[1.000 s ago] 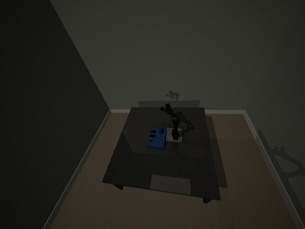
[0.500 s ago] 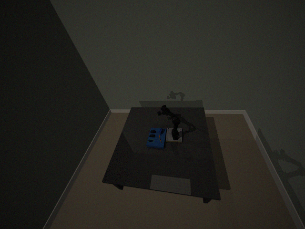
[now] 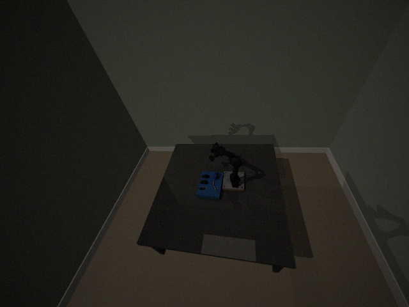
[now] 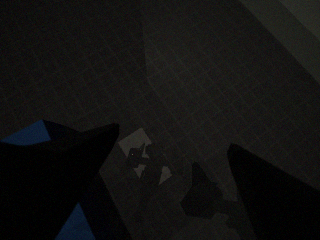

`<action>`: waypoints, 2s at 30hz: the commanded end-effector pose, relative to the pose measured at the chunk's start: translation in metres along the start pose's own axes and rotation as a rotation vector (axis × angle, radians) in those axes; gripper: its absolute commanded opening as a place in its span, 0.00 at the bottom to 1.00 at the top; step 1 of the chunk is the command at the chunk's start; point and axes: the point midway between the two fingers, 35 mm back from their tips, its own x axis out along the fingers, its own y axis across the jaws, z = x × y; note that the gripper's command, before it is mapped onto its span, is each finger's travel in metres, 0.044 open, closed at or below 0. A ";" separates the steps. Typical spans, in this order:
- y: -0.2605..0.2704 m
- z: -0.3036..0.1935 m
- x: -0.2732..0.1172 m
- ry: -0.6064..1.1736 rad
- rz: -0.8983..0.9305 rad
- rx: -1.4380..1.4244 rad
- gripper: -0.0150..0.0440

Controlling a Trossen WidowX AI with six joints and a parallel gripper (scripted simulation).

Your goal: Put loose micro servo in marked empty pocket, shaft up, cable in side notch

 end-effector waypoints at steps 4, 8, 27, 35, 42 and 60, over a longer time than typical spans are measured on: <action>0.027 -0.011 -0.005 0.071 0.051 -0.237 1.00; 0.041 -0.019 -0.009 0.106 0.085 -0.362 1.00; 0.097 -0.058 -0.033 0.241 0.268 -0.953 1.00; 0.115 -0.076 -0.047 0.284 0.360 -1.202 1.00; 0.129 -0.092 -0.061 0.315 0.447 -1.422 1.00; 0.148 -0.127 -0.096 0.364 0.664 -1.903 1.00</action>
